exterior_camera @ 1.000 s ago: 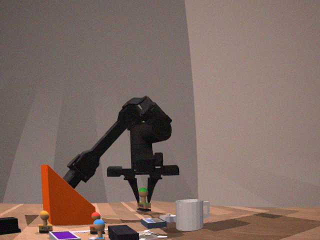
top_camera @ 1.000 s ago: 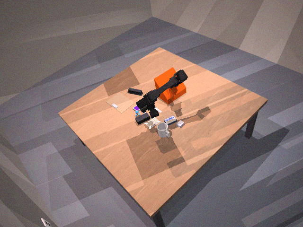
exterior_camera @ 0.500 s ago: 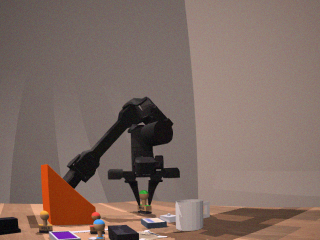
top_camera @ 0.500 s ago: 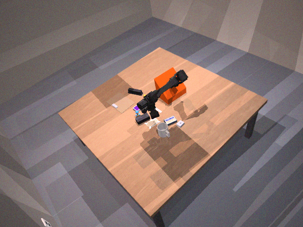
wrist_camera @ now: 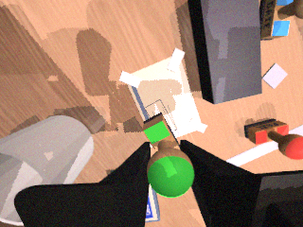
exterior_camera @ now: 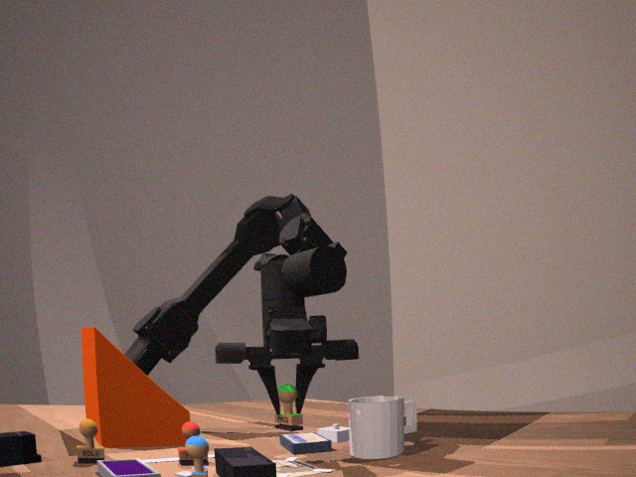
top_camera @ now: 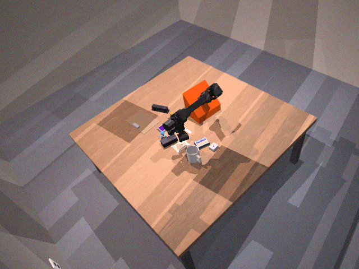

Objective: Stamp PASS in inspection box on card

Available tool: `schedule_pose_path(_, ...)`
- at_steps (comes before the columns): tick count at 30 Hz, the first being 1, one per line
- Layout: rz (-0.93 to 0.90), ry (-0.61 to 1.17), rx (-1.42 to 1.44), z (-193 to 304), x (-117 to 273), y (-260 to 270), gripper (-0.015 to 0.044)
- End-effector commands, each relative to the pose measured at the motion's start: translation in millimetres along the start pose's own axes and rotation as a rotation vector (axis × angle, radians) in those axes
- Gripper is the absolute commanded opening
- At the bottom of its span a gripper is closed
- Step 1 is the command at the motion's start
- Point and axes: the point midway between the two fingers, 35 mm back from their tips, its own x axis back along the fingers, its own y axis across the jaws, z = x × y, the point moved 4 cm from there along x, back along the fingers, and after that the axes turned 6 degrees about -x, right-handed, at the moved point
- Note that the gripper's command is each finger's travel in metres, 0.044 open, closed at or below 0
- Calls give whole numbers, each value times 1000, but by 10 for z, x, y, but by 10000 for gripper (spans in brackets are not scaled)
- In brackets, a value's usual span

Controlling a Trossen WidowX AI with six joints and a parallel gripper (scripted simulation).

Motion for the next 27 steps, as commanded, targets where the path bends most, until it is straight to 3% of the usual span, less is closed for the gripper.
schedule_pose_path(1, 4, 7, -6, 0, -54, -14, 0)
schedule_pose_path(27, 3, 7, -4, 3, -226, -14, 0)
